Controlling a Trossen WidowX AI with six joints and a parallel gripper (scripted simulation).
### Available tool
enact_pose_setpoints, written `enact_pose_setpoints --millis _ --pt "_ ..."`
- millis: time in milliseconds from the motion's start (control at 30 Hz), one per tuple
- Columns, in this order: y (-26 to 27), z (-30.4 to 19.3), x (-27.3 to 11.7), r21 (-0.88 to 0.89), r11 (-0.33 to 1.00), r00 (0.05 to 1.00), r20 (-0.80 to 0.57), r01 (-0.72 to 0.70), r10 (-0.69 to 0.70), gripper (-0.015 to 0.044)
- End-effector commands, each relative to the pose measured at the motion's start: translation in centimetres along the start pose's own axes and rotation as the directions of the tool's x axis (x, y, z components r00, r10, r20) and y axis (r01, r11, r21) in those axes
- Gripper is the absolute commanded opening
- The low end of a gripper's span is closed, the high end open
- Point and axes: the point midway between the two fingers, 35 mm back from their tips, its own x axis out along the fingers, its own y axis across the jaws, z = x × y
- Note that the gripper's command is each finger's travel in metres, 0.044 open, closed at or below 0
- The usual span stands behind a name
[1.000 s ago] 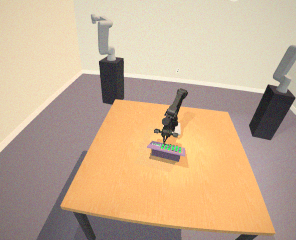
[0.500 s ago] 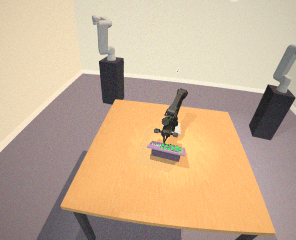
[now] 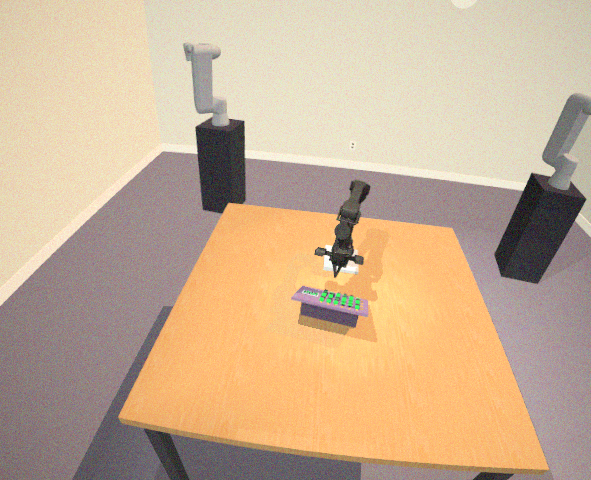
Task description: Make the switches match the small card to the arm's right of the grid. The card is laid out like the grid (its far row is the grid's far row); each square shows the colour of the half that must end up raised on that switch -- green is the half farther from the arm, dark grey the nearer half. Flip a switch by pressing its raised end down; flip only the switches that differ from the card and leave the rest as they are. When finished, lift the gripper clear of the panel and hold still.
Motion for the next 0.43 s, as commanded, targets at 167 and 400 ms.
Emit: enact_pose_setpoints --millis 167,400 --pt "3.8 2.5 -0.5 0.003 1.0 1.0 0.007 -0.004 0.004 0.0" --pt "3.8 2.5 -0.5 0.003 1.0 1.0 0.007 -0.004 0.004 0.0"
